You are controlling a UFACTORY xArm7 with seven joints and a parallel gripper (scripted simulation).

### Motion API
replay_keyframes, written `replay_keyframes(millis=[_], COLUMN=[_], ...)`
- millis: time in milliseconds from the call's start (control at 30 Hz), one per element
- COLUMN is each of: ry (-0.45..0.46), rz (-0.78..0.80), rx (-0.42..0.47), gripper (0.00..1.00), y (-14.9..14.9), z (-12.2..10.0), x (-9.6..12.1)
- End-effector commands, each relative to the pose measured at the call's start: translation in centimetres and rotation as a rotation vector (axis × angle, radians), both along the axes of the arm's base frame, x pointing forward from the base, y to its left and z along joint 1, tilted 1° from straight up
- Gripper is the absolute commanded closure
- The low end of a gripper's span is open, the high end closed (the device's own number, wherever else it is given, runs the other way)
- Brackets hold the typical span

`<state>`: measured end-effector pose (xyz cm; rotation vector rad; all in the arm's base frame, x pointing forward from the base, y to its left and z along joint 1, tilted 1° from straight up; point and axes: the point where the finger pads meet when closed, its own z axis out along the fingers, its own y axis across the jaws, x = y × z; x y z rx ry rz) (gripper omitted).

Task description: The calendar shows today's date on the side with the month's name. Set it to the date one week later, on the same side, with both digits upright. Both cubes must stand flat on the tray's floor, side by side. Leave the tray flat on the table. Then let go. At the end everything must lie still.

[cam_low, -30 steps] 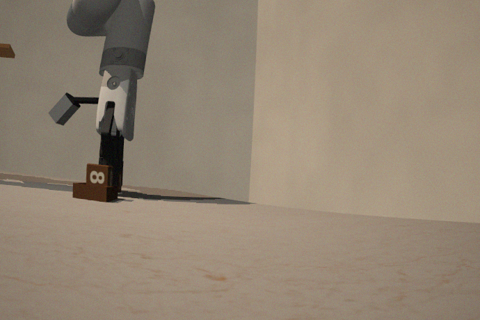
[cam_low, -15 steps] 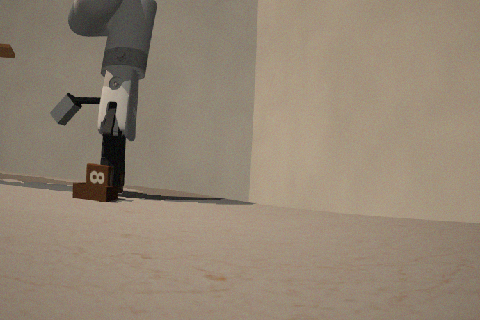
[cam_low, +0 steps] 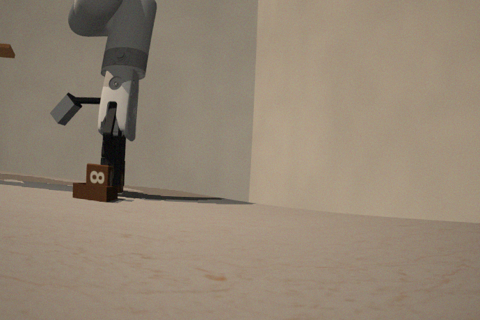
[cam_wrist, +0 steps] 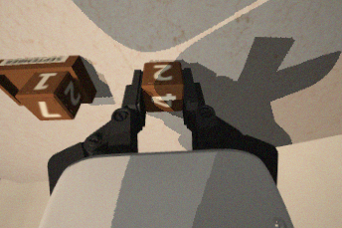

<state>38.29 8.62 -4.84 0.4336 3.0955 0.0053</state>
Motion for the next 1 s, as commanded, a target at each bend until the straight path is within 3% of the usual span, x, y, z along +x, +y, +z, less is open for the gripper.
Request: replay_keyframes(millis=[0, 967], ry=[-0.003, -0.003], rz=[0.0, 0.0], rx=[0.001, 0.001], gripper=[0.71, 0.71], y=[0.03, 0.03], z=[0.1, -0.33], x=[0.14, 0.15])
